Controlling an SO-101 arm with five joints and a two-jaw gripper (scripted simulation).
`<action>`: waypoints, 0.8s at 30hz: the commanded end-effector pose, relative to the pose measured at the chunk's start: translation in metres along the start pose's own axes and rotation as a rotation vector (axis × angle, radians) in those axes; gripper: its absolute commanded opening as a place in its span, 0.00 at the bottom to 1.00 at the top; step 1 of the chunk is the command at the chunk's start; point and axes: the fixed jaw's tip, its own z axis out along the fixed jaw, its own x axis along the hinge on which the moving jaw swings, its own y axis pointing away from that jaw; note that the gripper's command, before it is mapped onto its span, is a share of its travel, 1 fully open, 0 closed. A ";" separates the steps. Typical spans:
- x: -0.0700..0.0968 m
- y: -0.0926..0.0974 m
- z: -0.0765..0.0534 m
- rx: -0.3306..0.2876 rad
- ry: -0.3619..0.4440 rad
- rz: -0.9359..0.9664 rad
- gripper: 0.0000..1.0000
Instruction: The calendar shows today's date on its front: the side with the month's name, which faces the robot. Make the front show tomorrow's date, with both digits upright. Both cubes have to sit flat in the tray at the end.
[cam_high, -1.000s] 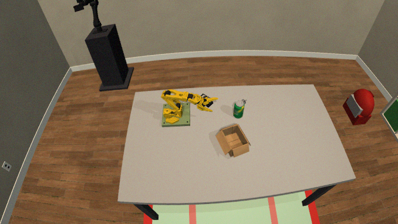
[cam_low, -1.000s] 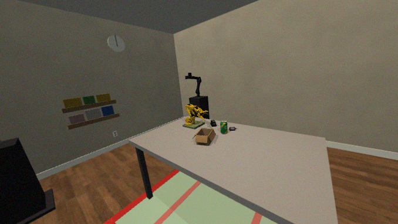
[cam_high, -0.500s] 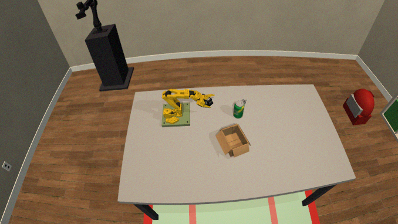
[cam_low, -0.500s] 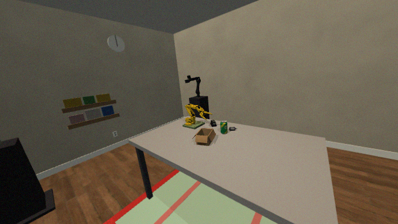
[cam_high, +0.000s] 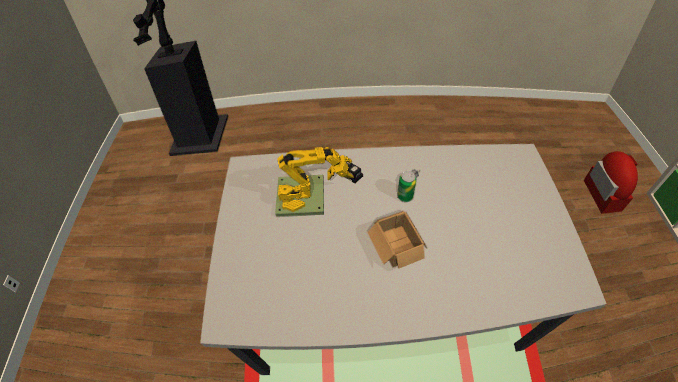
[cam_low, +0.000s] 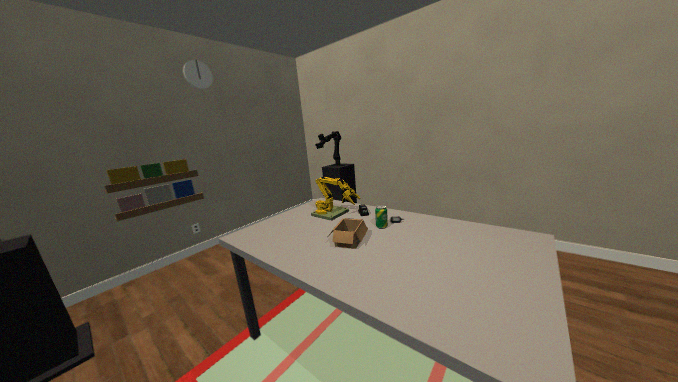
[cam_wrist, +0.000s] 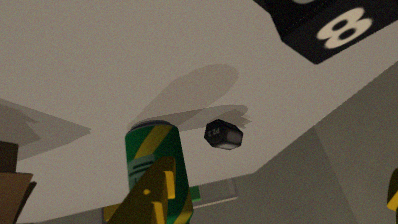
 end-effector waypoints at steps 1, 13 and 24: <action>-0.008 -0.012 0.001 0.020 -0.079 -0.191 0.38; -0.031 -0.036 0.001 0.079 -0.229 -0.632 0.34; -0.042 -0.044 0.000 0.115 -0.282 -0.822 0.31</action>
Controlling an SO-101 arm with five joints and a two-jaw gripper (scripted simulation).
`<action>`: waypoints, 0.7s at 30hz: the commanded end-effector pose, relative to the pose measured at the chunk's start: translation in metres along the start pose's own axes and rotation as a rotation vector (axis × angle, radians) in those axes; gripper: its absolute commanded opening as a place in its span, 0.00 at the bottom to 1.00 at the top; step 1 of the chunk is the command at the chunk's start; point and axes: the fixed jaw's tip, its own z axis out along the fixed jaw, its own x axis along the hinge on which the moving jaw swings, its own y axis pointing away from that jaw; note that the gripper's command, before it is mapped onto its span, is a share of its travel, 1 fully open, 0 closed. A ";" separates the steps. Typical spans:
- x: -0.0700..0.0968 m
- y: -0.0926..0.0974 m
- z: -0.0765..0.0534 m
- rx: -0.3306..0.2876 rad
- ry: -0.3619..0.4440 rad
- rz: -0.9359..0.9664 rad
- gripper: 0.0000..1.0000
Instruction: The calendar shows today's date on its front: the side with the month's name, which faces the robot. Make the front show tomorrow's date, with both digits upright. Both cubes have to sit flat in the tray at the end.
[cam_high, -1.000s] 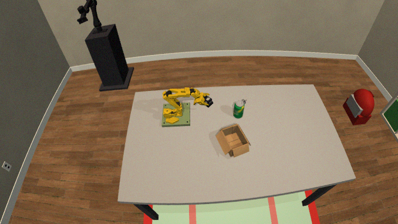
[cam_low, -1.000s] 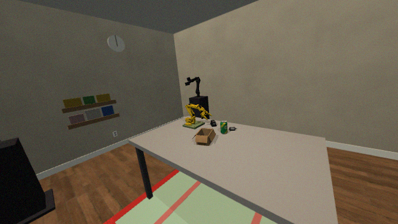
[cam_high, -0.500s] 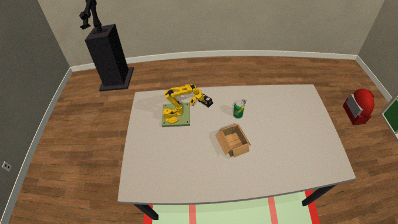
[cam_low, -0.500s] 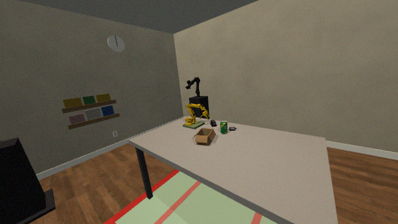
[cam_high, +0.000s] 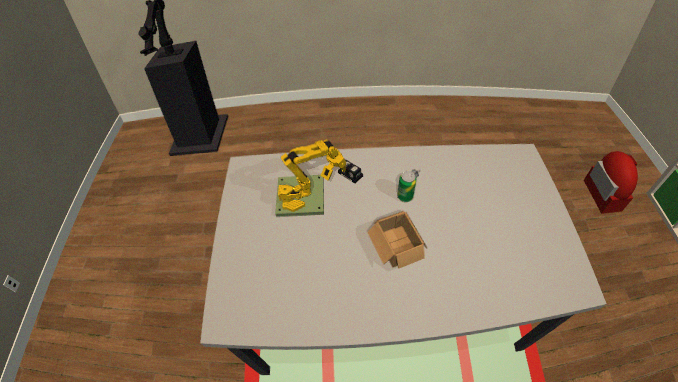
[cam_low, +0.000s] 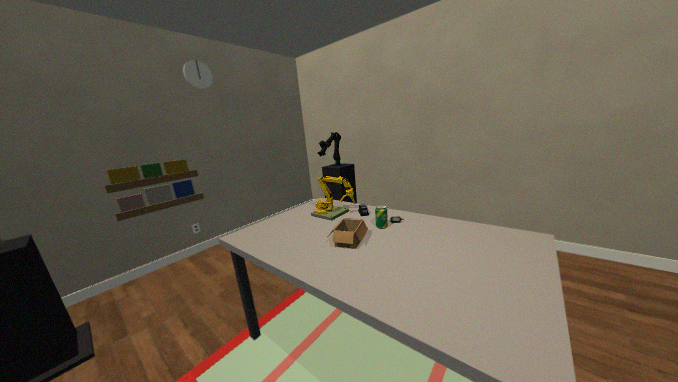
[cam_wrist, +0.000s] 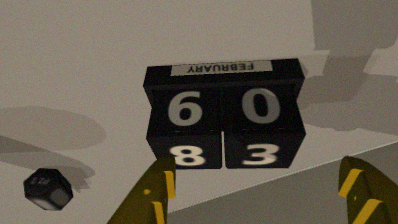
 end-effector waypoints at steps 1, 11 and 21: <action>0.000 -0.005 0.000 0.013 -0.019 -0.061 0.31; -0.001 -0.008 0.000 0.022 -0.032 -0.112 0.30; -0.001 -0.009 0.000 0.024 -0.035 -0.122 0.30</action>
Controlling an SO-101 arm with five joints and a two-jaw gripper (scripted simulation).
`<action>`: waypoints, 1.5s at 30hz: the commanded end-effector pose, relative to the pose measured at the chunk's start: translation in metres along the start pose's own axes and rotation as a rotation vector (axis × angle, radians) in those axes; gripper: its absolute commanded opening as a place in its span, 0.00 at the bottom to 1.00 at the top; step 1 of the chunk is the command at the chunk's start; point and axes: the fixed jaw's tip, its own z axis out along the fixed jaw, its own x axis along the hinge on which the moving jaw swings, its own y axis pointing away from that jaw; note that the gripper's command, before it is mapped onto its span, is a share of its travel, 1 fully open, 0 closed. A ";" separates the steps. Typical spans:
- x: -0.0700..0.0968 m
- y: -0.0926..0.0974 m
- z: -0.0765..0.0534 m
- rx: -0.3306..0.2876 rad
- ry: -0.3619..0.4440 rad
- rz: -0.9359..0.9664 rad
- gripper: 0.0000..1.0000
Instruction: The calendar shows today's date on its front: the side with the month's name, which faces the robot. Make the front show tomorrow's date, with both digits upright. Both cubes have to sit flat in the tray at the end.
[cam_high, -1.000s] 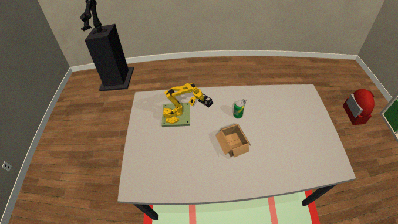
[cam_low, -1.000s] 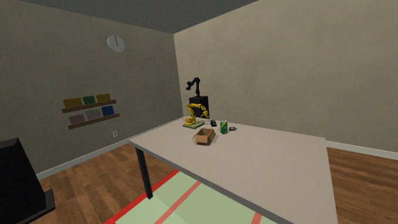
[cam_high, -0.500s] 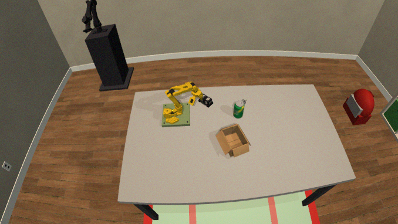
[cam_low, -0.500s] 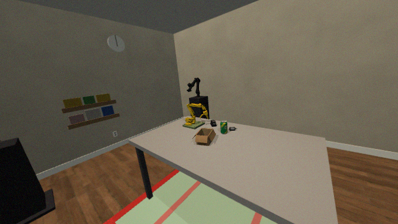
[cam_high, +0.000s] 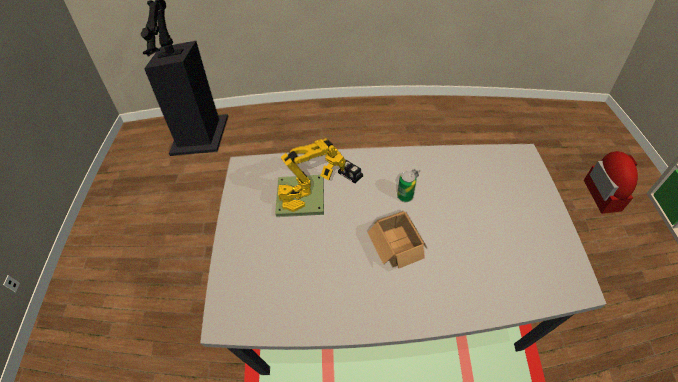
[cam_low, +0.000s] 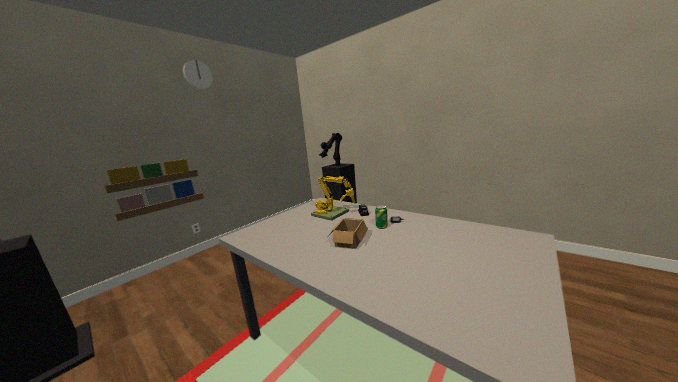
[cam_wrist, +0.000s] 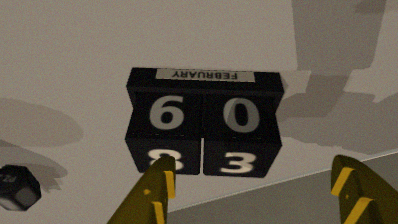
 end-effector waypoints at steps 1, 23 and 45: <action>0.000 -0.002 0.000 0.007 -0.010 -0.018 0.30; 0.000 -0.004 0.001 0.014 -0.023 -0.036 0.30; 0.000 -0.004 0.001 0.014 -0.023 -0.036 0.30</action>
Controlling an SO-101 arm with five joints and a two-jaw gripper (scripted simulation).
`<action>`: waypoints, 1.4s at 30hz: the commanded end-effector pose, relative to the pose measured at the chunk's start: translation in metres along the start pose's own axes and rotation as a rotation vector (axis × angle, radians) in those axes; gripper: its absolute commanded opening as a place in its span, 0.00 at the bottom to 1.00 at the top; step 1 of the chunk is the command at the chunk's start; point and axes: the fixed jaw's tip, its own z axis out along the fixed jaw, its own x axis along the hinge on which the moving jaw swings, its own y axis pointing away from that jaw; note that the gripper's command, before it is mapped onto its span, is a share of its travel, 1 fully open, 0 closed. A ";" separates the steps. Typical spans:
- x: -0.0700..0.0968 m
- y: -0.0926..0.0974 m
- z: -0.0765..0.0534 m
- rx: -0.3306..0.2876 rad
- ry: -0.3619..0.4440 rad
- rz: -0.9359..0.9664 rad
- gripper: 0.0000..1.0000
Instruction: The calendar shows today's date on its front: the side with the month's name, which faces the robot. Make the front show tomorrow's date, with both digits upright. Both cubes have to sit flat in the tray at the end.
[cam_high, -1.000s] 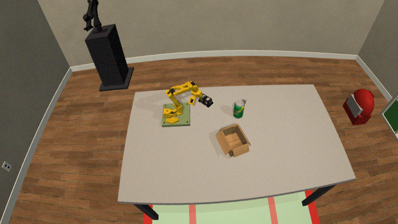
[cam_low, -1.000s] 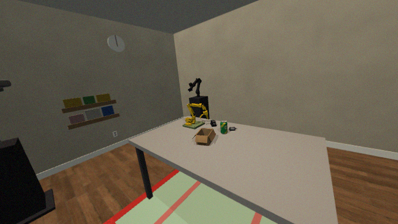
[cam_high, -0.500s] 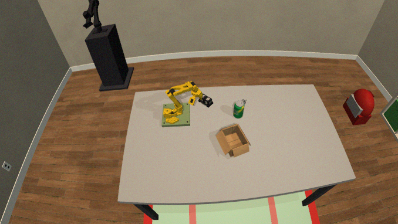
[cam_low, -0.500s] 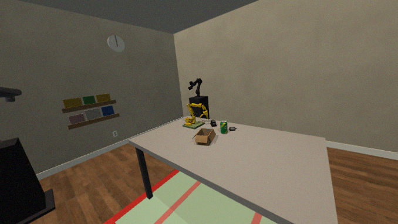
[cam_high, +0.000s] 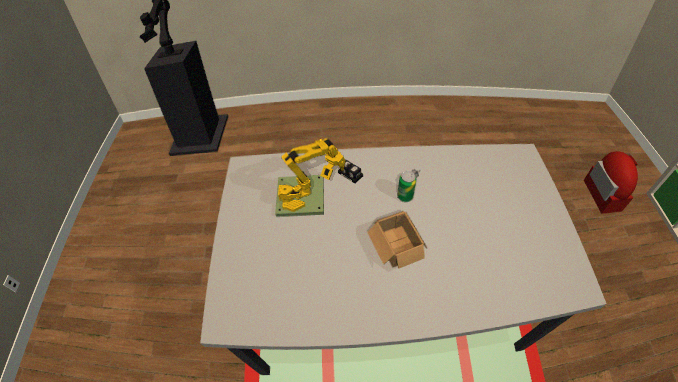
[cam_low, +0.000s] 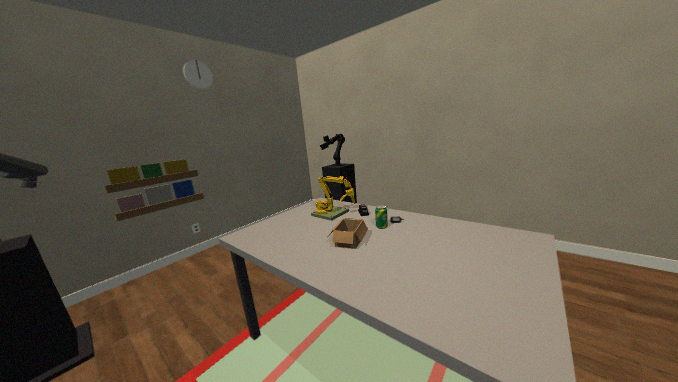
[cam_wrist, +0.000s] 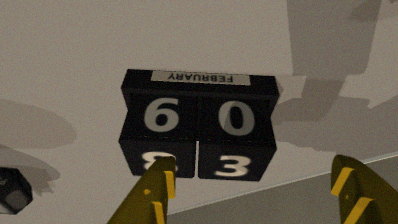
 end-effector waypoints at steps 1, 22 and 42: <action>0.000 -0.002 0.000 0.007 -0.010 -0.018 0.30; 0.020 0.004 -0.038 -0.070 0.228 -0.017 0.32; 0.030 0.008 -0.081 -0.146 0.466 -0.016 0.35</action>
